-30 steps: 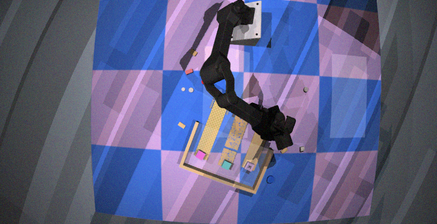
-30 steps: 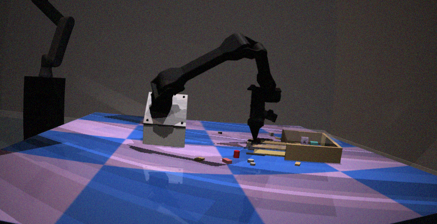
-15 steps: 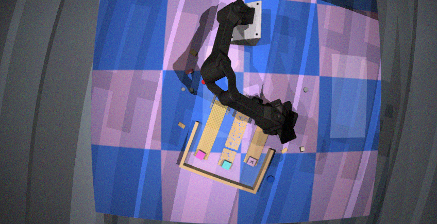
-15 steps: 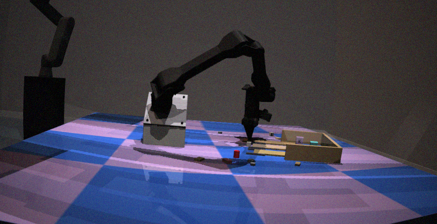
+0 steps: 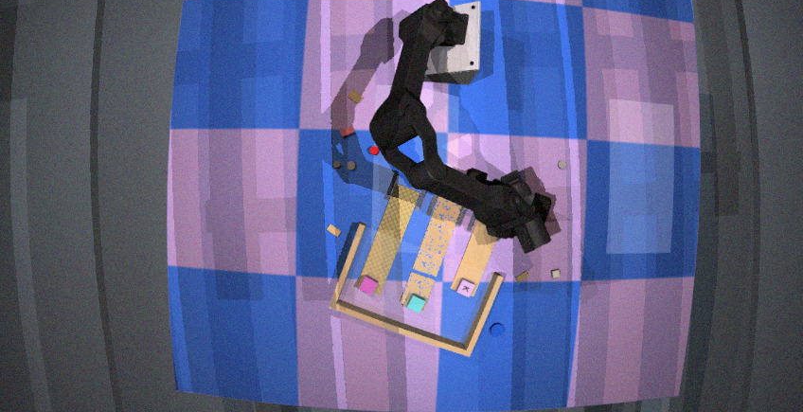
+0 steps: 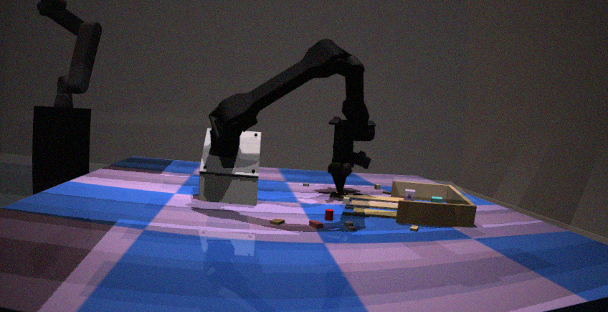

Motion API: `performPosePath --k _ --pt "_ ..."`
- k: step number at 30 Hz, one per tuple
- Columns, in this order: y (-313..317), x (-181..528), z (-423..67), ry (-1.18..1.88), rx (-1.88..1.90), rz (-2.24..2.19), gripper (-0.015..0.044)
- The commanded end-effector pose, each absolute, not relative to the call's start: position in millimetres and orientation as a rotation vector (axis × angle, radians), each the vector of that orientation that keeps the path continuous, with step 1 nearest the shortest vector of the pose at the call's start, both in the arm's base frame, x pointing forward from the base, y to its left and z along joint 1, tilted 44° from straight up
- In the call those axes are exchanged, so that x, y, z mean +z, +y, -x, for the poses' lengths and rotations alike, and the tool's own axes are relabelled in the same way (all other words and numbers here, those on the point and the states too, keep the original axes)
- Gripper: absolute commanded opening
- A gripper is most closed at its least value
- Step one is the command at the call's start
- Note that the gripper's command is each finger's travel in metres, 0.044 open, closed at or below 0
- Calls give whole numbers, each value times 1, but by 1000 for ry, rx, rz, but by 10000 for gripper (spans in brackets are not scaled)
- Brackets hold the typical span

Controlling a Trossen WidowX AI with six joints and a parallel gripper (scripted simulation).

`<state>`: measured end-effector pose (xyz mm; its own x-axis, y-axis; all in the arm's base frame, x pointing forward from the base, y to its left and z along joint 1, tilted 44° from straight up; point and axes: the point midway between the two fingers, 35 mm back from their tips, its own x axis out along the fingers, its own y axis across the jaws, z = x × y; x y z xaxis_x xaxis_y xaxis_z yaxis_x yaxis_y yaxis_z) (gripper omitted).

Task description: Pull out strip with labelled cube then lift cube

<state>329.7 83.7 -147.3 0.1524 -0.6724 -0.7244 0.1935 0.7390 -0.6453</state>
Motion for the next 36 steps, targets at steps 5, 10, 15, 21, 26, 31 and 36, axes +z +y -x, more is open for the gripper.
performPosePath --k 5,10,15,21,26,31,36 --pt "79 -155 -310 1302 -660 459 0" --pt "80 -157 -303 1302 -660 459 0" --pt "80 -159 -295 1302 -660 459 0" --pt "81 -161 -286 1303 -660 459 0" --pt "82 -163 -279 1303 -659 459 0" --pt "82 -165 -271 1304 -659 459 0" --pt "83 -166 -264 1304 -659 459 0"
